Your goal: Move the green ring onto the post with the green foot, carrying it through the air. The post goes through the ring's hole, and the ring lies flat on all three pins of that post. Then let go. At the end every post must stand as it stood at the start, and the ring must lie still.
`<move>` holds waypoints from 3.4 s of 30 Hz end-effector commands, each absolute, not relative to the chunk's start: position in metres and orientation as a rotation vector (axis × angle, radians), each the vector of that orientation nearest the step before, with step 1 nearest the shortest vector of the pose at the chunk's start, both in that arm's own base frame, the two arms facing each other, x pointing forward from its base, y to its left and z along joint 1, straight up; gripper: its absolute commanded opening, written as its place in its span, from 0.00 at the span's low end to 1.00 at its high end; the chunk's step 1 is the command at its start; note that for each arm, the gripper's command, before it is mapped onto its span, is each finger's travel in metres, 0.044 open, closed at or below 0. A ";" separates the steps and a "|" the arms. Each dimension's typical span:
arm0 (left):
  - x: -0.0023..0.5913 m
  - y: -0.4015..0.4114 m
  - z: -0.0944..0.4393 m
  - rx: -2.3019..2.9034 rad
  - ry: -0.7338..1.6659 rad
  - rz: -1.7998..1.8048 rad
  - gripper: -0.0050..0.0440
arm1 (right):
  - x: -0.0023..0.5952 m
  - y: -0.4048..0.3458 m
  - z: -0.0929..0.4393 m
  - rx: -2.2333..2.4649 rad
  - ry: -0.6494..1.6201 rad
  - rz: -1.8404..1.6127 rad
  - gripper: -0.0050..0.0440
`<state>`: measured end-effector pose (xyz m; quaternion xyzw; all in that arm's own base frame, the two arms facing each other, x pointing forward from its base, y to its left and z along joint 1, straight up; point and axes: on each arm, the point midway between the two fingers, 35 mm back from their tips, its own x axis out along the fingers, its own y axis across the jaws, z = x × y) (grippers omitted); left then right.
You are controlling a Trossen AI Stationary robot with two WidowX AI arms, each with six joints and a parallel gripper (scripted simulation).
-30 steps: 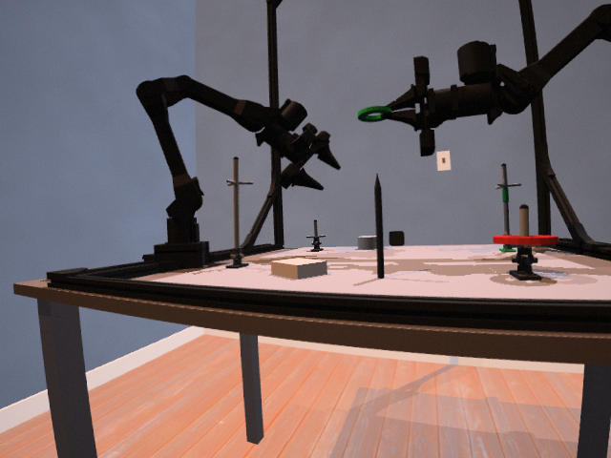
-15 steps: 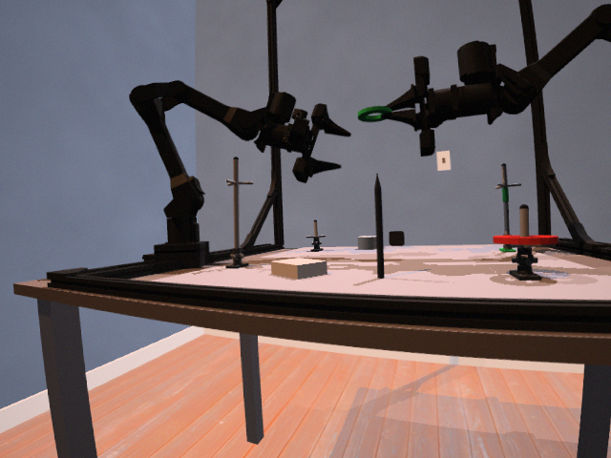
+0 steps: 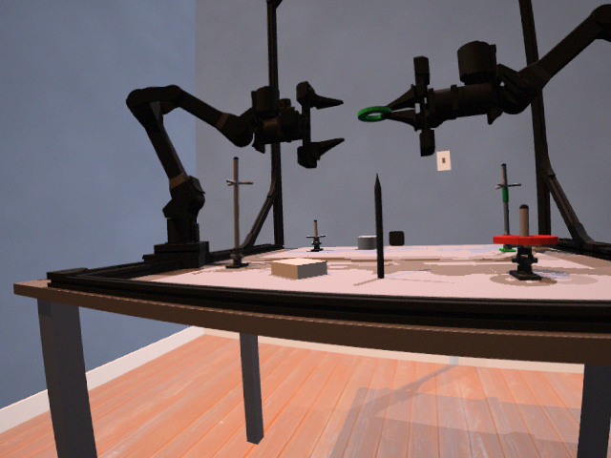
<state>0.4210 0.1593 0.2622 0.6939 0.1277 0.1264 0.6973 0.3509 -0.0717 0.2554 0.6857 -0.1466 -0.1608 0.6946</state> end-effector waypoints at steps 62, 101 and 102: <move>0.420 0.160 0.263 1.552 0.287 0.287 0.10 | 0.401 -0.101 0.256 1.542 -0.354 -0.354 0.43; 0.420 0.160 0.263 1.552 0.287 0.287 0.10 | 0.401 -0.101 0.256 1.542 -0.354 -0.354 0.10; 0.420 0.160 0.263 1.552 0.287 0.287 0.10 | 0.401 -0.101 0.256 1.542 -0.354 -0.354 0.10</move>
